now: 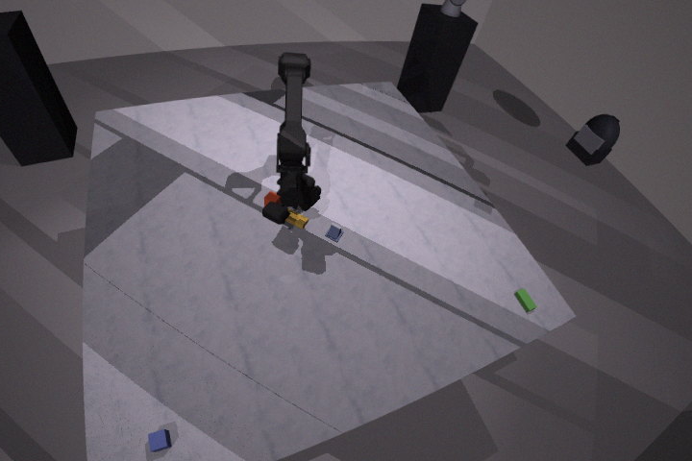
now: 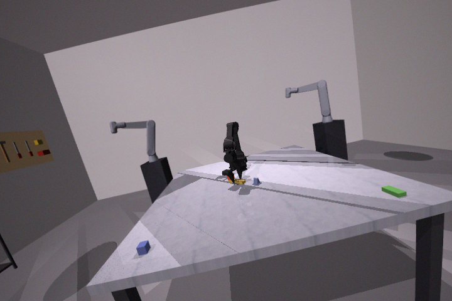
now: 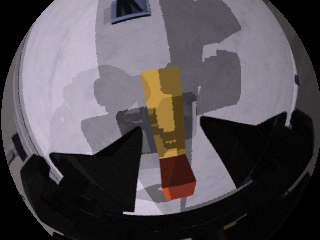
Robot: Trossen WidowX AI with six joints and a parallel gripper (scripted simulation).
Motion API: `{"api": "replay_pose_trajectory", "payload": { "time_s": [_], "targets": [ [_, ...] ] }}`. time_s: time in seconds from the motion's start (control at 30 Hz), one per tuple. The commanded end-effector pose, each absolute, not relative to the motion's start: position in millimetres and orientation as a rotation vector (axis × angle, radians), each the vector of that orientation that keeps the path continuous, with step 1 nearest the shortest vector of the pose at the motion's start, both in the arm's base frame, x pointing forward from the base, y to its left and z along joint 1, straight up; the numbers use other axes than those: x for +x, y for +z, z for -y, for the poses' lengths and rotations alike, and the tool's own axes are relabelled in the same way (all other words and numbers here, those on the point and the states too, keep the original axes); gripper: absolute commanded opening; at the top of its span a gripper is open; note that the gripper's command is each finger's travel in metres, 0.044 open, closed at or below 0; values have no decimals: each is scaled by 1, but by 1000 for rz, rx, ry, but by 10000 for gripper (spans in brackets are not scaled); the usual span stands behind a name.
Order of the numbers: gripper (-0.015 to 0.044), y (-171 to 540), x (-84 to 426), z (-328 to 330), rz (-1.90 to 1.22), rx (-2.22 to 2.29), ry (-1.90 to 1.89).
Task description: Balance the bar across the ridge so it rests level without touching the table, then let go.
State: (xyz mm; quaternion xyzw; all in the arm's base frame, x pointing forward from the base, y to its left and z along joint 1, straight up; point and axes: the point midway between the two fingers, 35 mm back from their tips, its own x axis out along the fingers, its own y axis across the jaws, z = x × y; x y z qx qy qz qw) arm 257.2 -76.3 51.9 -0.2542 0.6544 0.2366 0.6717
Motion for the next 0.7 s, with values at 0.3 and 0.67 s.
{"api": "replay_pose_trajectory", "payload": {
  "time_s": [0.3, 0.67],
  "targets": [
    [315, 45, 254, 75, -1481, -568, 548],
    [158, 47, 255, 76, -1481, -569, 538]
  ]
}}
